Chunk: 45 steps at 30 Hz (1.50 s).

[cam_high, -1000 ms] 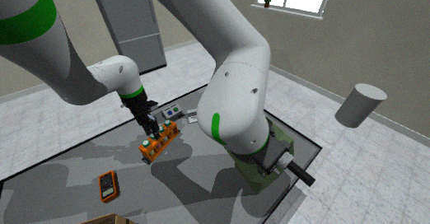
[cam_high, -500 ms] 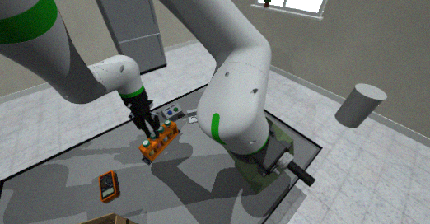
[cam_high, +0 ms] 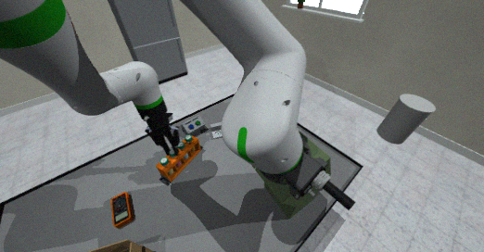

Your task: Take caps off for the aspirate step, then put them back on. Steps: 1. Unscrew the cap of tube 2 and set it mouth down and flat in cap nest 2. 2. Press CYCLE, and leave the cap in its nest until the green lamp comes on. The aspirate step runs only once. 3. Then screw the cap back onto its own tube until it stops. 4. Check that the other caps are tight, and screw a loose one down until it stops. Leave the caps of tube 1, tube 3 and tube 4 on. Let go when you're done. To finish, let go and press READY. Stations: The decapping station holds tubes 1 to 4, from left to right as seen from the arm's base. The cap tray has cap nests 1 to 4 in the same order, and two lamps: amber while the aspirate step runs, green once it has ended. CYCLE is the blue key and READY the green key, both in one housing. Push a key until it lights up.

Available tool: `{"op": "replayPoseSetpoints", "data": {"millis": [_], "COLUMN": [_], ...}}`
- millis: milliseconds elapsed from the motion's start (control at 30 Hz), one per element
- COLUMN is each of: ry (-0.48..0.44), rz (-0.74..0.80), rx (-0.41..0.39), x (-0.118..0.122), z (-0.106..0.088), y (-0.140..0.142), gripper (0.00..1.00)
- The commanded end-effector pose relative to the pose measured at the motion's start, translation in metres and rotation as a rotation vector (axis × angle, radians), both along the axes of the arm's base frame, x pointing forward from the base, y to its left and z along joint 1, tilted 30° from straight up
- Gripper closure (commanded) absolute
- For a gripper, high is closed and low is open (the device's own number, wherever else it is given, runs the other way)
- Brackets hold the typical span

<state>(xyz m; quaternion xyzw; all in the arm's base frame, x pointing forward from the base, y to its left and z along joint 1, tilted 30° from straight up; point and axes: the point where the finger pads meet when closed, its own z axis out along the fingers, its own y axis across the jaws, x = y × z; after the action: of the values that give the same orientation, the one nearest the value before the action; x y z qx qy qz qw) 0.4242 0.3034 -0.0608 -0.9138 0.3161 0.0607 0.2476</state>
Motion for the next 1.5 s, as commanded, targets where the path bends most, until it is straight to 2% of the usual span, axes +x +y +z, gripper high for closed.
{"op": "replayPoseSetpoints", "data": {"millis": [0, 367, 433, 667, 900, 933, 1333, 1467], "ry": [0.07, 0.341, 0.341, 0.511, 0.511, 0.511, 0.511, 0.364], "rz": [-0.127, -0.605, -0.605, -0.907, -0.907, -0.907, -0.907, -0.648], "rx": [0.007, 0.032, 0.032, 0.048, 0.048, 0.048, 0.048, 0.034], "x": [0.0005, 0.0005, 0.0005, 0.0005, 0.0005, 0.0006, 0.0006, 0.0005], "z": [0.0005, 0.0004, 0.0004, 0.0002, 0.0003, -0.0003, -0.0002, 0.0001], "y": [-0.0002, -0.0001, -0.0001, 0.0, 0.0, 0.0003, 0.0003, 0.0002], "gripper": [0.7, 0.7, 0.7, 0.7, 0.7, 0.59, 0.59, 0.59]}}
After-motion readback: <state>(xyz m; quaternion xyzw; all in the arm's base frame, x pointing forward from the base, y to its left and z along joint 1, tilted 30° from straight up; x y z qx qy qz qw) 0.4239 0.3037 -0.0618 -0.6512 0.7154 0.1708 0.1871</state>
